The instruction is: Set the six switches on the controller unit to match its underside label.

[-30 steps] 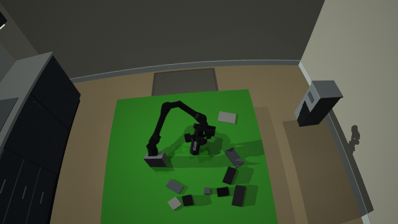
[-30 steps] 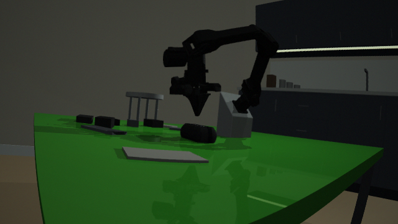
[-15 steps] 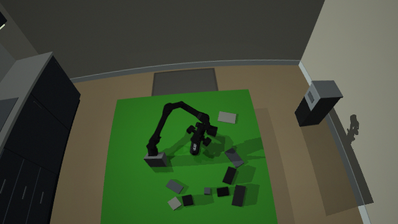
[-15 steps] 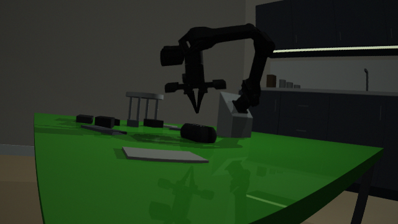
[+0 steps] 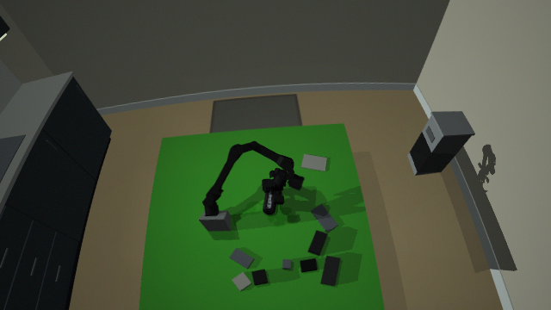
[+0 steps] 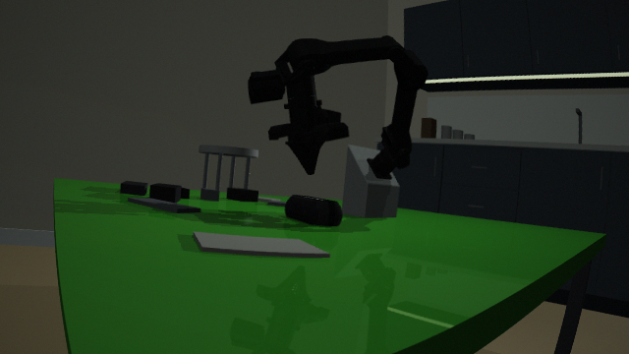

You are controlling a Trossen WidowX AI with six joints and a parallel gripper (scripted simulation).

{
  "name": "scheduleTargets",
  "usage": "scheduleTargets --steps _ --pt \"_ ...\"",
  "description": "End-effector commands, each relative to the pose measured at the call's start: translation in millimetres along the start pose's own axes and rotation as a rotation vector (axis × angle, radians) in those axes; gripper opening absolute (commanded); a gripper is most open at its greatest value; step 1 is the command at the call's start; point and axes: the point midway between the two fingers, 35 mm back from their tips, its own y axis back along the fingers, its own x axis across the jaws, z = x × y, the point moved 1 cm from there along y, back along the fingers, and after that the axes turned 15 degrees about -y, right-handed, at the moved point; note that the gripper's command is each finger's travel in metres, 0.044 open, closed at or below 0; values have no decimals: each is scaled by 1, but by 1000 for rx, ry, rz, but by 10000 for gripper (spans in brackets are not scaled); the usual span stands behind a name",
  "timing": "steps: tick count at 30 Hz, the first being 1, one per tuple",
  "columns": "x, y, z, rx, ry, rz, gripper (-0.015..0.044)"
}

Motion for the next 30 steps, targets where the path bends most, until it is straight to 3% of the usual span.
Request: scheduleTargets --steps 1,20,23,30 --pt "4 1 -2 -12 -114 4 0" --pt "4 1 -2 -12 -114 4 0" --pt "4 1 -2 -8 -69 3 79" --pt "-1 -1 0 24 391 5 263"
